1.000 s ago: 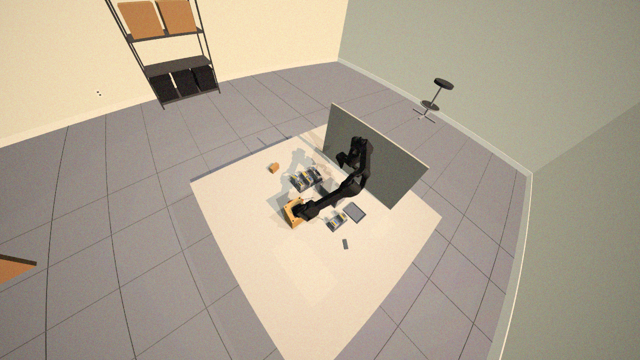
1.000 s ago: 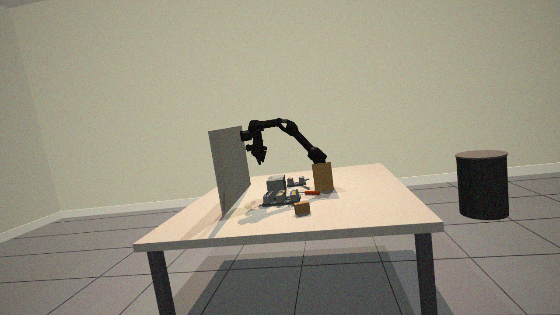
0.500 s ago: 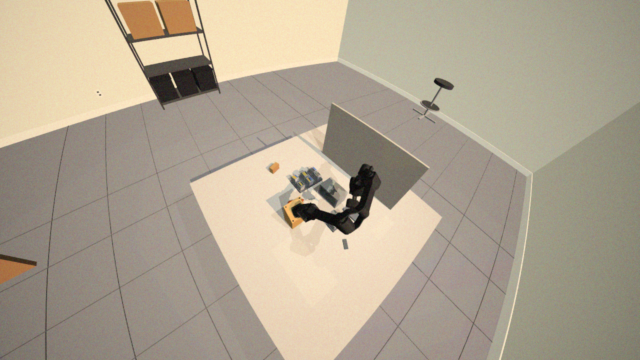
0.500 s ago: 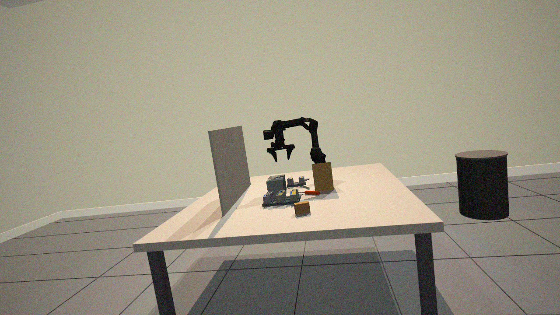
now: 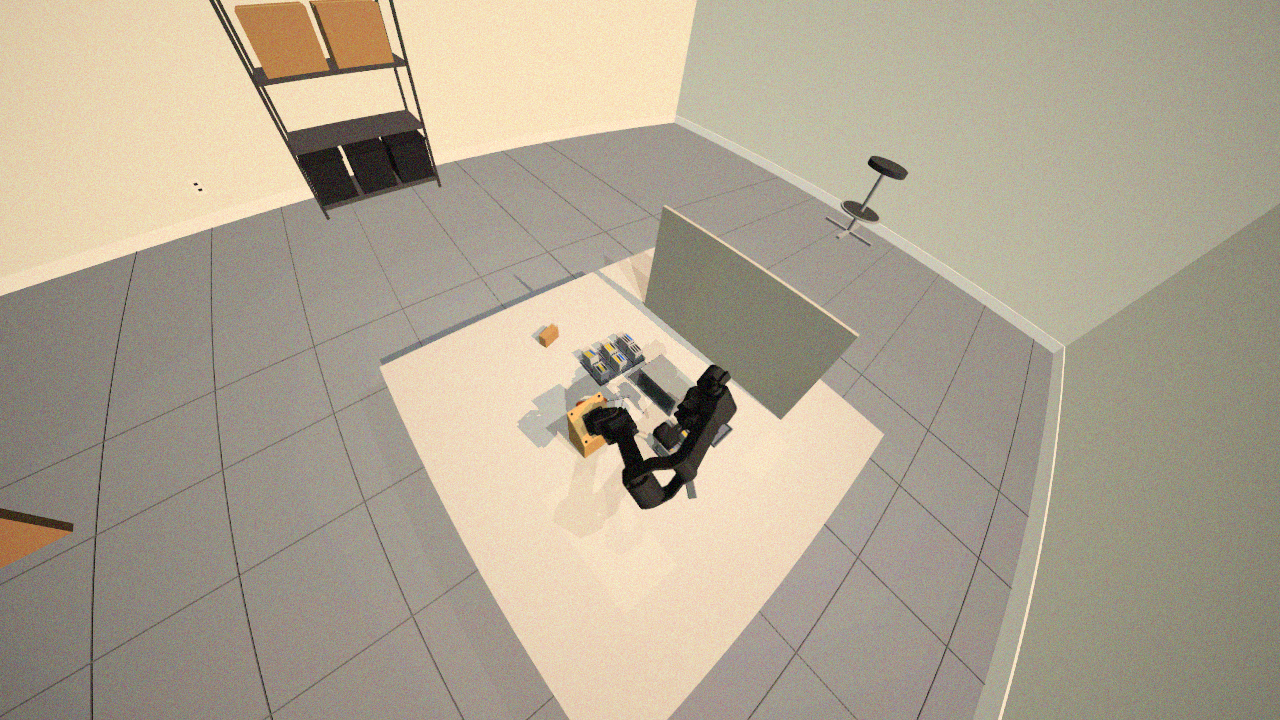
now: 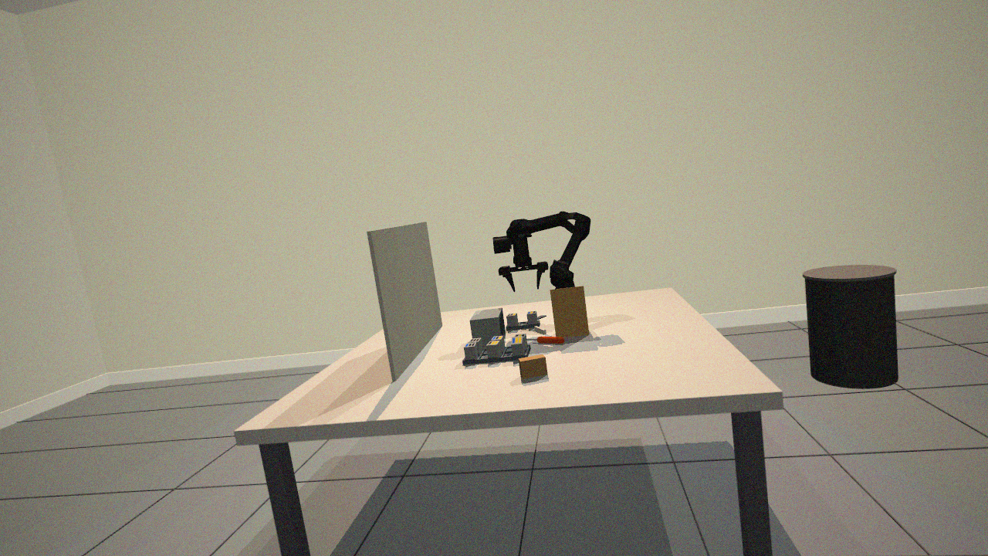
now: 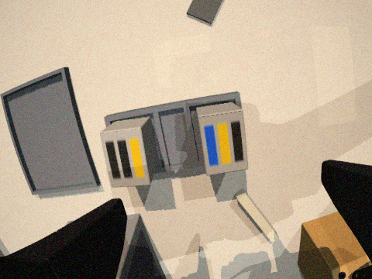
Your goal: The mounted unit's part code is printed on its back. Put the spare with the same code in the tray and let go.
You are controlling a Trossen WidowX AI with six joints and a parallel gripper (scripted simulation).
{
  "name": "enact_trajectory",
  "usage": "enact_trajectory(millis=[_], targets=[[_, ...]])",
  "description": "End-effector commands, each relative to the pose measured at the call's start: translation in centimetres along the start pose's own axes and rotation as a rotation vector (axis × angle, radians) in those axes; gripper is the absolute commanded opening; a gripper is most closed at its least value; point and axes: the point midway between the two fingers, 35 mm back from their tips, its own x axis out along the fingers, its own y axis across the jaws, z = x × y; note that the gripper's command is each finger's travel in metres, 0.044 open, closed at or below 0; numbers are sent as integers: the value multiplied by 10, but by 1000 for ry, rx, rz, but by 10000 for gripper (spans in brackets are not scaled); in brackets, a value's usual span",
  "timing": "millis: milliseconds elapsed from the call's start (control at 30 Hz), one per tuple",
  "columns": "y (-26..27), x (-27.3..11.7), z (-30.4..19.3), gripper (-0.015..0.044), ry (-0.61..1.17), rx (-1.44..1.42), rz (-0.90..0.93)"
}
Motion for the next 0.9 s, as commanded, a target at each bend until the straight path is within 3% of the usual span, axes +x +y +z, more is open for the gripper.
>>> enact_trajectory(millis=[0,133,867], targets=[[-3,7,0,387,-5,17,-3],[-7,32,-4,300,-5,18,-2],[-7,60,-8,300,3,20,-4]])
